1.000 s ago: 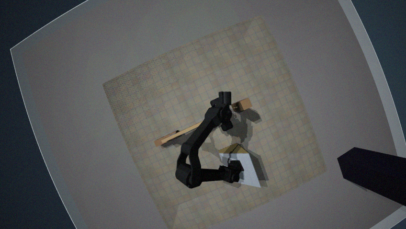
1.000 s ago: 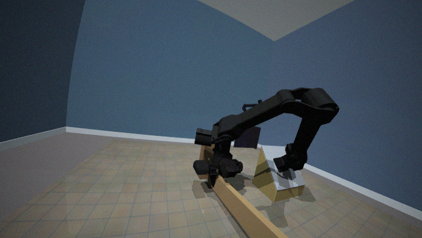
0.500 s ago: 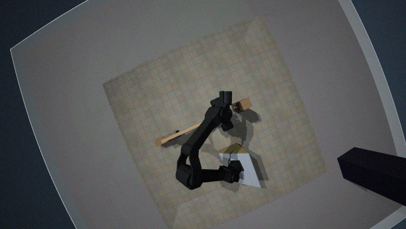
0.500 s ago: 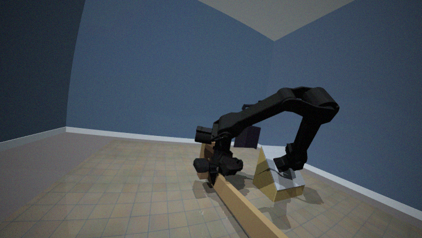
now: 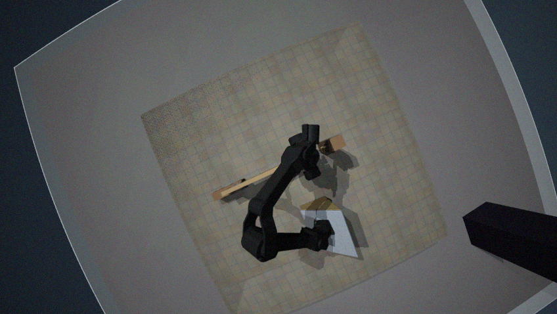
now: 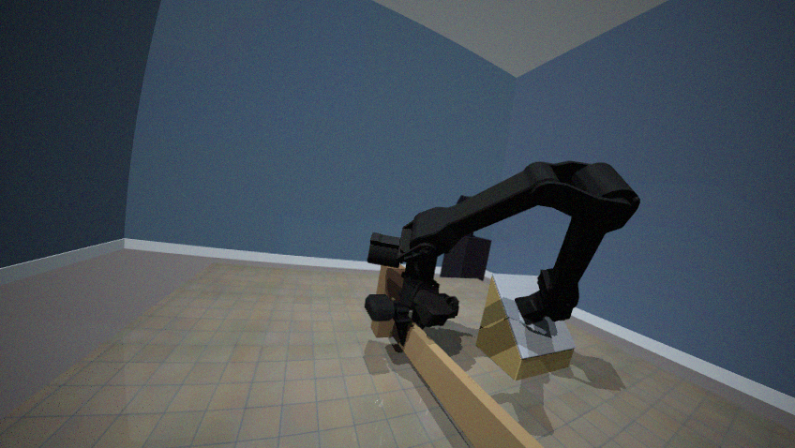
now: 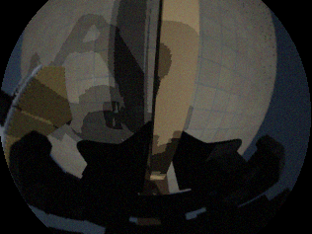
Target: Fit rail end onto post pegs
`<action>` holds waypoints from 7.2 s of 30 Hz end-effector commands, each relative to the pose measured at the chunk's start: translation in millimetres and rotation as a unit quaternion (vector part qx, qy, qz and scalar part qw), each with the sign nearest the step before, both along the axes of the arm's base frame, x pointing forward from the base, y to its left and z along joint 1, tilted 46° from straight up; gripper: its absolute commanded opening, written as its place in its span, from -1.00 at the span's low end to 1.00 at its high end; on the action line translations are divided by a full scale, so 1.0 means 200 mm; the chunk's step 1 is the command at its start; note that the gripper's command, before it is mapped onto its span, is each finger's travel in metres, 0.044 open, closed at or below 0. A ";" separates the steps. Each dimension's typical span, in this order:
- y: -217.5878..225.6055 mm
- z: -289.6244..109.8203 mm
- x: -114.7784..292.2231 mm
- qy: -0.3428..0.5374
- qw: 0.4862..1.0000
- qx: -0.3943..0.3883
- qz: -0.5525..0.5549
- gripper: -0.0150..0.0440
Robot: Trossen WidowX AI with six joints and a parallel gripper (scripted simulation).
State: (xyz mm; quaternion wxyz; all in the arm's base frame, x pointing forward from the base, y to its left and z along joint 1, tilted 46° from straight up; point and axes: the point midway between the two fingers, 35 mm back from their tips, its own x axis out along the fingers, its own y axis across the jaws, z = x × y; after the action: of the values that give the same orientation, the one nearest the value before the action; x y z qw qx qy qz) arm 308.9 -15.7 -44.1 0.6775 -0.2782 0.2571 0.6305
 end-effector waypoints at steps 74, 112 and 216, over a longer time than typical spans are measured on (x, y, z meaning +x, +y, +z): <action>-0.07 0.06 -0.01 -0.005 1.000 0.001 -0.005 -0.49; -0.11 0.04 0.00 -0.006 1.000 0.001 -0.005 -0.49; -0.21 -0.06 0.00 -0.006 1.000 0.000 -0.005 -0.49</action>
State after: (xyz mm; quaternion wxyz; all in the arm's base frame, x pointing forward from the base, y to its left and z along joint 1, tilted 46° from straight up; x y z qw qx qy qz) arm 307.1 -53.0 -56.6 0.6795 -0.2771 0.2553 0.6295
